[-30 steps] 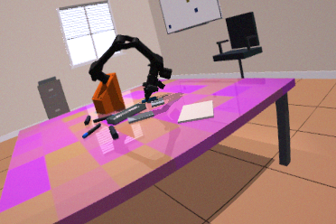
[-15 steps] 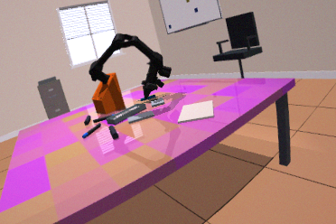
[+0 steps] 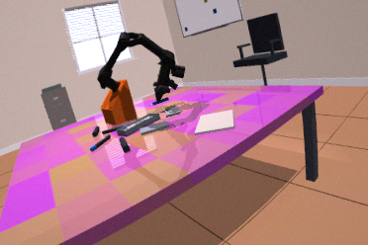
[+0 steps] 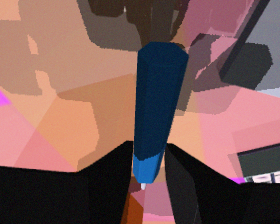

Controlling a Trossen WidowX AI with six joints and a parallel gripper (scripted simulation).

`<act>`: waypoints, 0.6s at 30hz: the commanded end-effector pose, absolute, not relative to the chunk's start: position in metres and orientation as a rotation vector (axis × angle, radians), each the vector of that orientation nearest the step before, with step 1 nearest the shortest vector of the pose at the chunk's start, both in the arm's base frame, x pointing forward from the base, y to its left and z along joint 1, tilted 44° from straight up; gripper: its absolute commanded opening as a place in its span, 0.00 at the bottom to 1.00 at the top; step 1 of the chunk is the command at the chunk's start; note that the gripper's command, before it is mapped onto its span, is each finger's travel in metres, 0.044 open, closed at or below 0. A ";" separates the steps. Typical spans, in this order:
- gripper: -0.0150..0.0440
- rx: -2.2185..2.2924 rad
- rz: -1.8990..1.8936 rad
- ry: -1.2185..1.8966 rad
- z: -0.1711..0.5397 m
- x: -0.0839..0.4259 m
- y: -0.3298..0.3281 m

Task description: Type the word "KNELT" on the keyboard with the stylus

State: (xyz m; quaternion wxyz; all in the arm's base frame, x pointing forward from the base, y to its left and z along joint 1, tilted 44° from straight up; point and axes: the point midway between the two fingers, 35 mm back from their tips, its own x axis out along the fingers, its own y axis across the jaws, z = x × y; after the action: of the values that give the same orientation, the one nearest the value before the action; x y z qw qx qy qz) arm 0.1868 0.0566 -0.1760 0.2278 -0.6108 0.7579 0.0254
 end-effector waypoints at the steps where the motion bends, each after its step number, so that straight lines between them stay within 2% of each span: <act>1: 0.25 -1.586 0.128 2.100 -0.171 0.191 0.057; 18: 0.25 -1.183 0.386 2.065 -0.153 0.202 0.047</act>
State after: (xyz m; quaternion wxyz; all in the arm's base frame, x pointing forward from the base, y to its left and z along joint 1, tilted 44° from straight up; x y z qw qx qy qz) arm 0.1999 0.0469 -0.1569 0.3392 -0.4756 0.8007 0.1329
